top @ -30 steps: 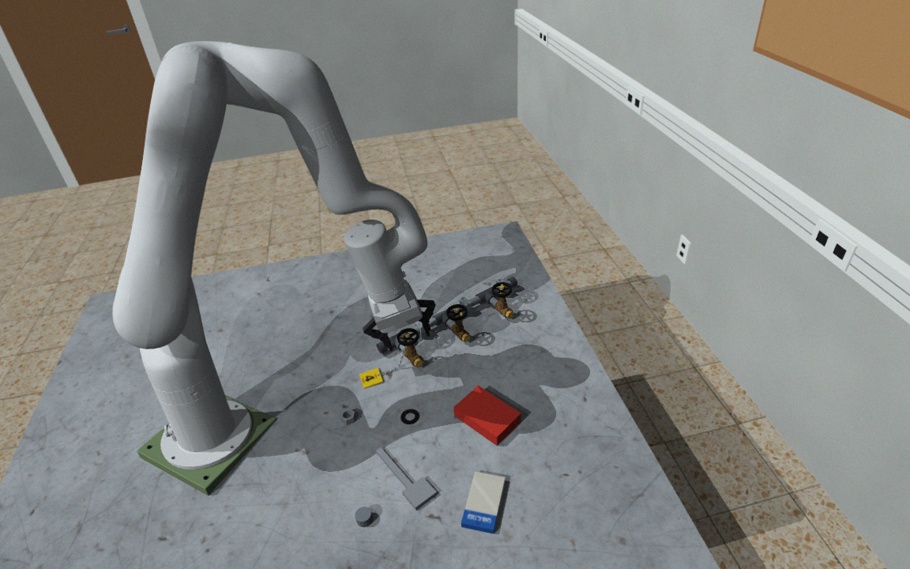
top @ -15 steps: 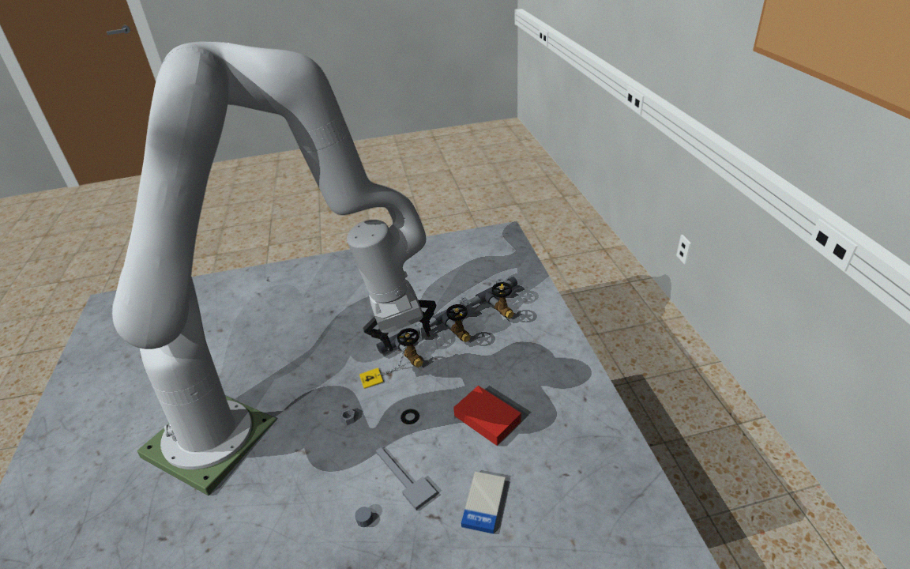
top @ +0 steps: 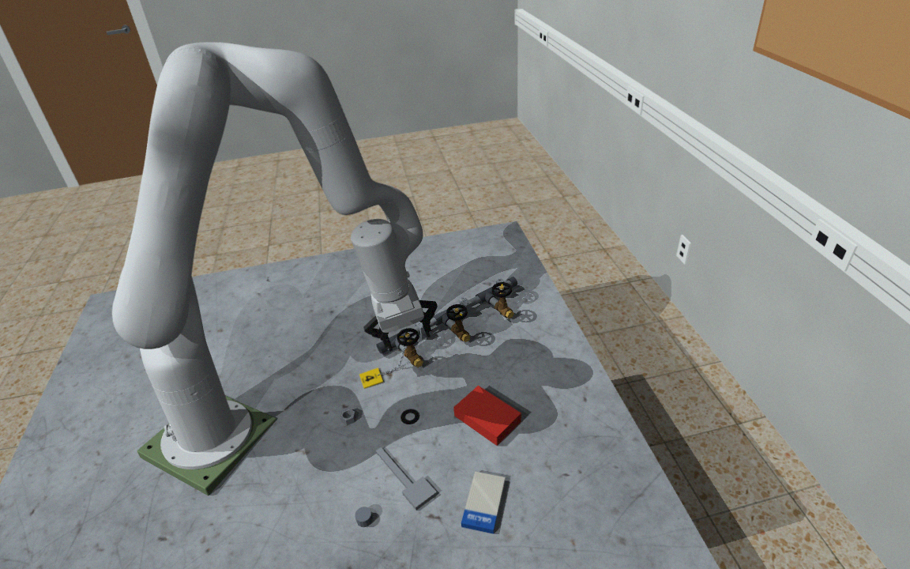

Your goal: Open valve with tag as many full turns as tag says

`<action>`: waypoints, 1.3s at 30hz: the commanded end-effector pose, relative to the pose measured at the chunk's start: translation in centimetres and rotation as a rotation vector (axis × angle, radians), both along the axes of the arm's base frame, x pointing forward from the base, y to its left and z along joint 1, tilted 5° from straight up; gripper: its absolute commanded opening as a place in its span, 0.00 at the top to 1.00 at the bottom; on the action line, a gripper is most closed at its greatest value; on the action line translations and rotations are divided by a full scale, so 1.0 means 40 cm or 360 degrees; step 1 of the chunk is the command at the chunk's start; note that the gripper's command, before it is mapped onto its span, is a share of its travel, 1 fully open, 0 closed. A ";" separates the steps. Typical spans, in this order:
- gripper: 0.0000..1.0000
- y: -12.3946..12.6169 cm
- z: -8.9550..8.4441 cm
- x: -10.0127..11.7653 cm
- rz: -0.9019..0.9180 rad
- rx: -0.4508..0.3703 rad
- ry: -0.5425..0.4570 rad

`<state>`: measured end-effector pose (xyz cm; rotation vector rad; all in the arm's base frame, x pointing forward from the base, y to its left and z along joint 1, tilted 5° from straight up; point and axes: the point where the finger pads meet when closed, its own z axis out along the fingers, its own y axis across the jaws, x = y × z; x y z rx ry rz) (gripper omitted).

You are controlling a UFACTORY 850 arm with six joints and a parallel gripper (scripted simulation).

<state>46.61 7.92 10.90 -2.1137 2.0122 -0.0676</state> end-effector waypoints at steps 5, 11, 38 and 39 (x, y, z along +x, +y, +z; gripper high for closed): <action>0.00 0.001 0.003 0.003 -0.0004 -0.0061 0.0103; 0.00 0.001 0.003 0.003 -0.0004 -0.0061 0.0103; 1.00 0.001 0.003 0.003 -0.0004 -0.0061 0.0103; 1.00 0.001 0.003 0.003 -0.0004 -0.0061 0.0103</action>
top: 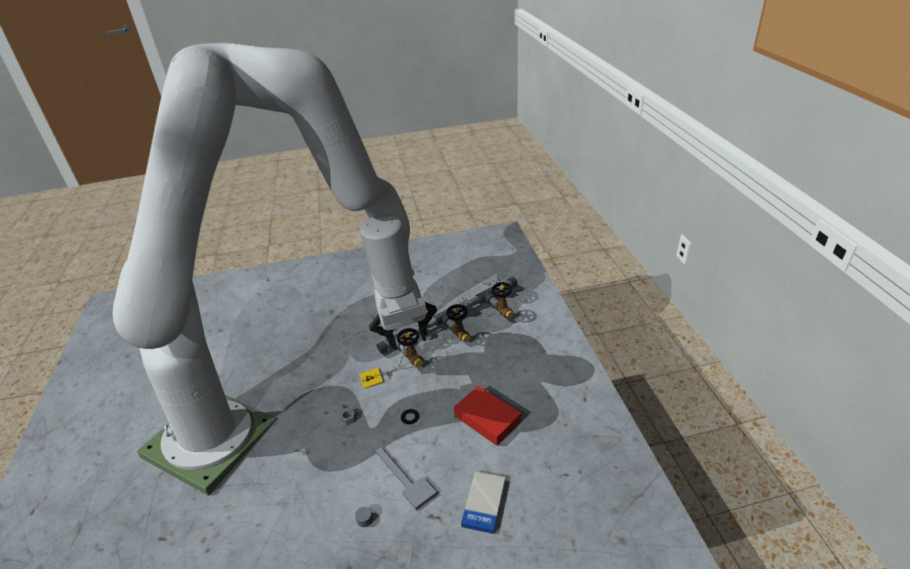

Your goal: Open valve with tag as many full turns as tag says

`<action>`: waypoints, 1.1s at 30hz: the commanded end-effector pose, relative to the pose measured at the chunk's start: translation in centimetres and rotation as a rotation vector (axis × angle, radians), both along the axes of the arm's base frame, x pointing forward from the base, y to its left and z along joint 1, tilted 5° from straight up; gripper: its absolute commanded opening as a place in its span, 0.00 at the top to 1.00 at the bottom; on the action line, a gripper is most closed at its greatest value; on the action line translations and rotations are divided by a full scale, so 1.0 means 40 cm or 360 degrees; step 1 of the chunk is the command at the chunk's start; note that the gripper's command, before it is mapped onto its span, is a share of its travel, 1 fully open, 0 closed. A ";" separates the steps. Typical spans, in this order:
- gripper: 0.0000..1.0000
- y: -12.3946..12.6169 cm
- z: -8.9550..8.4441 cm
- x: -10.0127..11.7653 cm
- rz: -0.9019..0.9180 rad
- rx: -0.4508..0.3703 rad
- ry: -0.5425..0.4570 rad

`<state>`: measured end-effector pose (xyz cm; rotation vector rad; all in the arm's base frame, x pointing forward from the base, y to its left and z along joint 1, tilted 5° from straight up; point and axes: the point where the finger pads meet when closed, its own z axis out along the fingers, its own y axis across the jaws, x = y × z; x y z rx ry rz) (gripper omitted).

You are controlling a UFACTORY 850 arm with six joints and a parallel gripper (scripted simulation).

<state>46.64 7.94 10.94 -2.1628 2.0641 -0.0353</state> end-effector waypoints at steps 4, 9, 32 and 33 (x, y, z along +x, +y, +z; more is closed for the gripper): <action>1.00 0.000 0.002 0.002 -0.0001 -0.0004 -0.0001; 1.00 0.000 0.002 0.002 -0.0001 -0.0004 -0.0001; 1.00 0.000 0.002 0.002 0.0142 -0.0022 -0.0014; 1.00 0.000 0.002 0.002 0.0180 -0.0026 -0.0017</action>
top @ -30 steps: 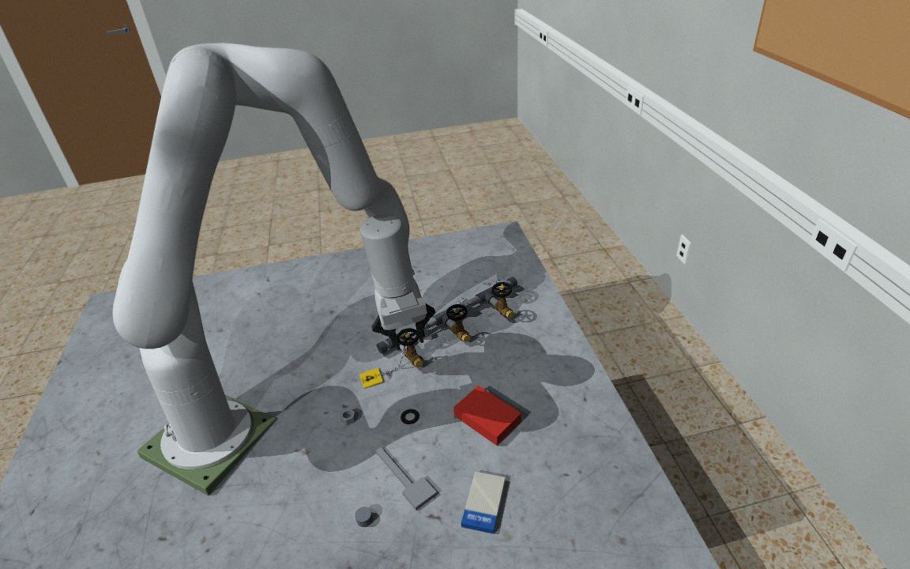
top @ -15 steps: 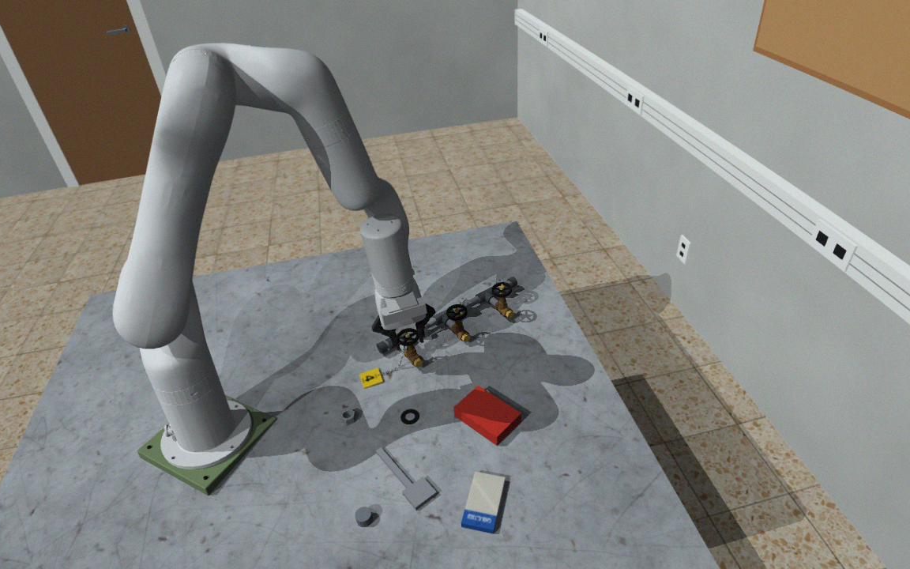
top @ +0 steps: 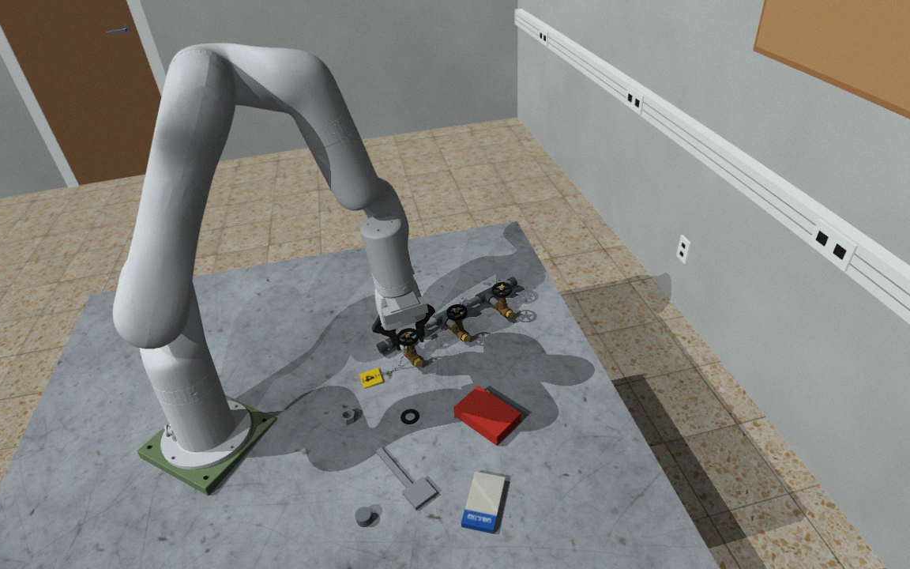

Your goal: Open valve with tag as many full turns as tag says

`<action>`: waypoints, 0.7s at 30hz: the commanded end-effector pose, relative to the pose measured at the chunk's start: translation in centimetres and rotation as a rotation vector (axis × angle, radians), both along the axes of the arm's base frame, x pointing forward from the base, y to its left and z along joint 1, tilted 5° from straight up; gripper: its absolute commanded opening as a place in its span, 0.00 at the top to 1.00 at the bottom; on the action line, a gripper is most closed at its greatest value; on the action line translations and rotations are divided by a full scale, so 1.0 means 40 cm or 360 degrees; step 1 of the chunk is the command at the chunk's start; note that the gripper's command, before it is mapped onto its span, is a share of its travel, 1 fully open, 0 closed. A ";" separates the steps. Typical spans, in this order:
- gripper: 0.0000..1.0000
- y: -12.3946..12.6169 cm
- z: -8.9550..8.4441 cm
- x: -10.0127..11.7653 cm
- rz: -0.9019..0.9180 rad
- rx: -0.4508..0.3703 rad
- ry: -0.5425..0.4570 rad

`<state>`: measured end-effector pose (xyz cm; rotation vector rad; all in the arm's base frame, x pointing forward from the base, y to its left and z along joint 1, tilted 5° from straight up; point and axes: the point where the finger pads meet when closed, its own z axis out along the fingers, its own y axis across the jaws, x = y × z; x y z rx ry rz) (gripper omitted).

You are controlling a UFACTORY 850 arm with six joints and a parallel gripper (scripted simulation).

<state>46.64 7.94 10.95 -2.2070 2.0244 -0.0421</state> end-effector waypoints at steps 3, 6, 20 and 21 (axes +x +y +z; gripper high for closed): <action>1.00 0.000 0.002 0.002 0.0262 -0.0029 -0.0028; 1.00 0.000 0.002 0.002 0.0453 -0.0052 -0.0045; 1.00 0.000 0.002 0.002 0.1364 -0.0183 -0.0121; 1.00 0.000 0.002 0.002 0.1431 -0.0195 -0.0125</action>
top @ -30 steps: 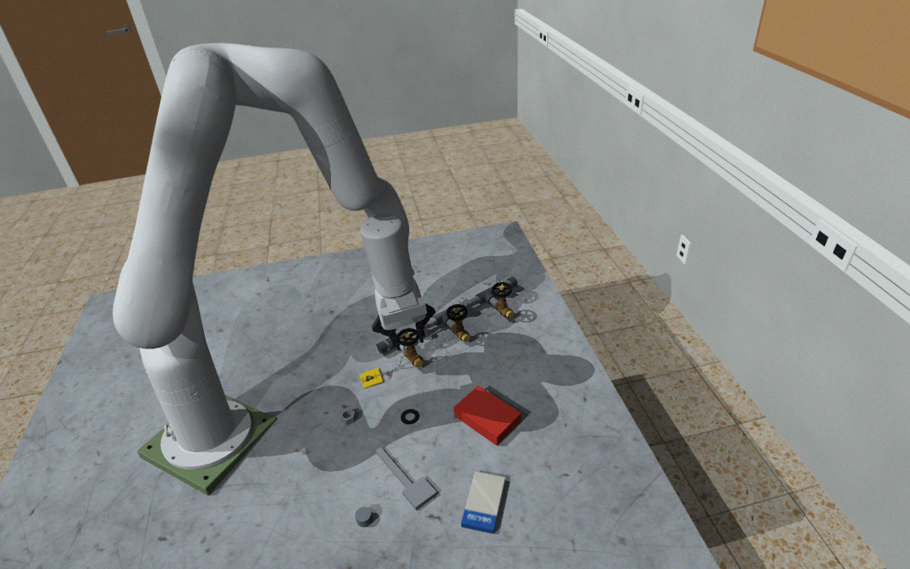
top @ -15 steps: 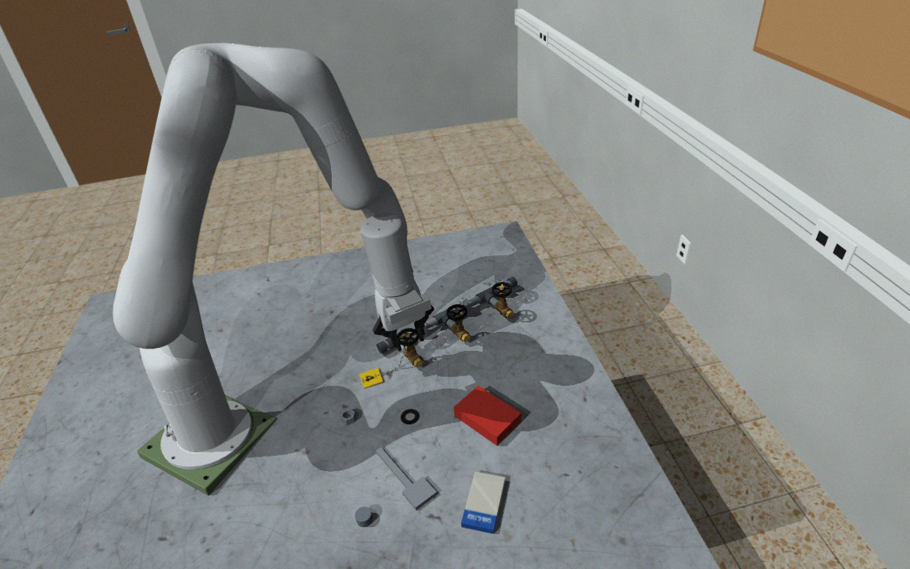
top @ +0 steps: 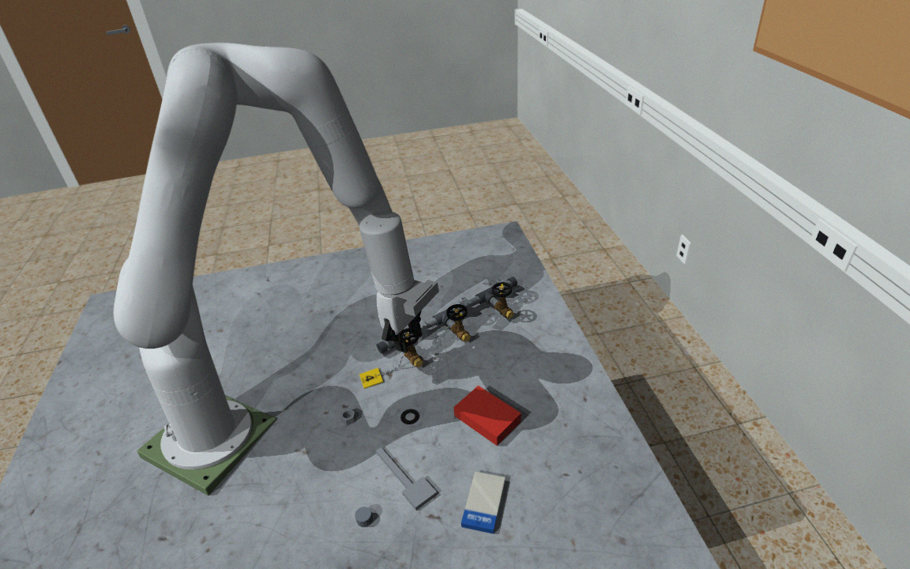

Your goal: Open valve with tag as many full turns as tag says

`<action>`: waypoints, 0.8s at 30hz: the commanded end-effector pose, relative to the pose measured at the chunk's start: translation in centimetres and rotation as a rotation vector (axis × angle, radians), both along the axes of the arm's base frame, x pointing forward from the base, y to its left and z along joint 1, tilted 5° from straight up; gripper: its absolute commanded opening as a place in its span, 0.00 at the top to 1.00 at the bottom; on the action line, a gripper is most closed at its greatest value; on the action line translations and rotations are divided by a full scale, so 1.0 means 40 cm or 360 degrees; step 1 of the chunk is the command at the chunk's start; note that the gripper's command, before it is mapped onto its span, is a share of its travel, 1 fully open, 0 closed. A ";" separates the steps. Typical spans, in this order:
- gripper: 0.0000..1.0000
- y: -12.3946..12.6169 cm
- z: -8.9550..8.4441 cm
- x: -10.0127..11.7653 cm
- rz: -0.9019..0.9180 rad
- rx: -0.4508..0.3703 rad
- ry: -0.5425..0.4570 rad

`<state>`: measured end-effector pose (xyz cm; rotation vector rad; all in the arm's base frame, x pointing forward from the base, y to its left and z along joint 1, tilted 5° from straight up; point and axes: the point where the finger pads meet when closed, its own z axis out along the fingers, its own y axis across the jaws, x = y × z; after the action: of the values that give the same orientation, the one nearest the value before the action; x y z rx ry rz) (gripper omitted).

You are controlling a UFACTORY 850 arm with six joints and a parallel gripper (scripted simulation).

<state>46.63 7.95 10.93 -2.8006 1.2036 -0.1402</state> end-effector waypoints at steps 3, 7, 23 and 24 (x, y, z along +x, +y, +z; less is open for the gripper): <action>1.00 0.000 0.002 0.002 0.0578 -0.0037 -0.0043; 1.00 0.000 0.002 0.002 0.0711 -0.0062 -0.0052; 1.00 0.000 0.002 0.002 0.1813 -0.0247 -0.0120; 1.00 0.000 0.002 0.002 0.1813 -0.0247 -0.0120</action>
<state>46.62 7.95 10.94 -3.1345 -0.2900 -0.2483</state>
